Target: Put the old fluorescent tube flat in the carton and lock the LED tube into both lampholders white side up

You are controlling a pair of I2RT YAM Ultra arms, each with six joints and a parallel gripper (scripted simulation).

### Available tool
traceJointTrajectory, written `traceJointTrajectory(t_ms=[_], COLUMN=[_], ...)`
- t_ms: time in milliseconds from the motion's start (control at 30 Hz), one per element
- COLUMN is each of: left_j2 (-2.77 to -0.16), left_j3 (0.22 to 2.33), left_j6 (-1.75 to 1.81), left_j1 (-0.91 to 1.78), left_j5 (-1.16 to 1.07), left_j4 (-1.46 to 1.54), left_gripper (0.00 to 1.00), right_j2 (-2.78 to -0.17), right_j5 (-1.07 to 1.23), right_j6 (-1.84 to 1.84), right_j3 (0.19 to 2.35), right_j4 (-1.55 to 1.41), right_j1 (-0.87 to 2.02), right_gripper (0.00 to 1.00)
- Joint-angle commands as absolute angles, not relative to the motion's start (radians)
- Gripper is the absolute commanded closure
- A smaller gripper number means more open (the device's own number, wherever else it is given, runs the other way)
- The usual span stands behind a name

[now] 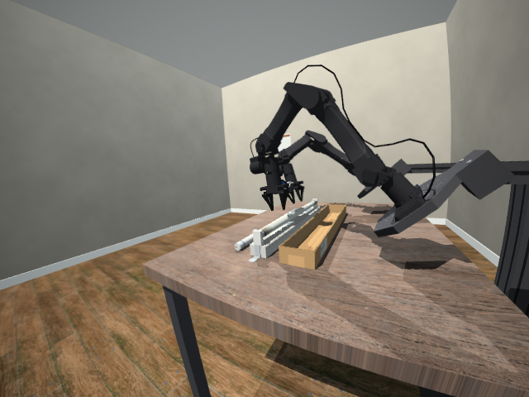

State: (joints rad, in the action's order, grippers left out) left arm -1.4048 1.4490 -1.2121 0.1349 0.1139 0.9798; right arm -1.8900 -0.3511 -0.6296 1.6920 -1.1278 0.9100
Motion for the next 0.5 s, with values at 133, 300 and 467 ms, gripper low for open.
traceJointTrajectory(t_ms=[133,300,467], left_j2=[-1.427,-1.421,-1.417], left_j3=[1.513,1.520,1.514], left_j6=[-1.325,-1.329,-1.306], left_j1=[0.158,0.160,0.153], left_j5=[0.113,0.115,0.109], left_j4=[1.085,1.093,1.086], left_gripper=[0.51,0.51,0.51], right_j2=[-1.945,-1.941,-1.947], right_j5=[-0.378,-0.382,-0.363], right_j6=[-0.686,-0.691,-0.686], right_j3=[1.793,1.808,1.804], right_j4=[-1.261,-1.279,-1.275], right_j1=[1.005,1.027,1.032], right_gripper=[0.51,0.51,0.51])
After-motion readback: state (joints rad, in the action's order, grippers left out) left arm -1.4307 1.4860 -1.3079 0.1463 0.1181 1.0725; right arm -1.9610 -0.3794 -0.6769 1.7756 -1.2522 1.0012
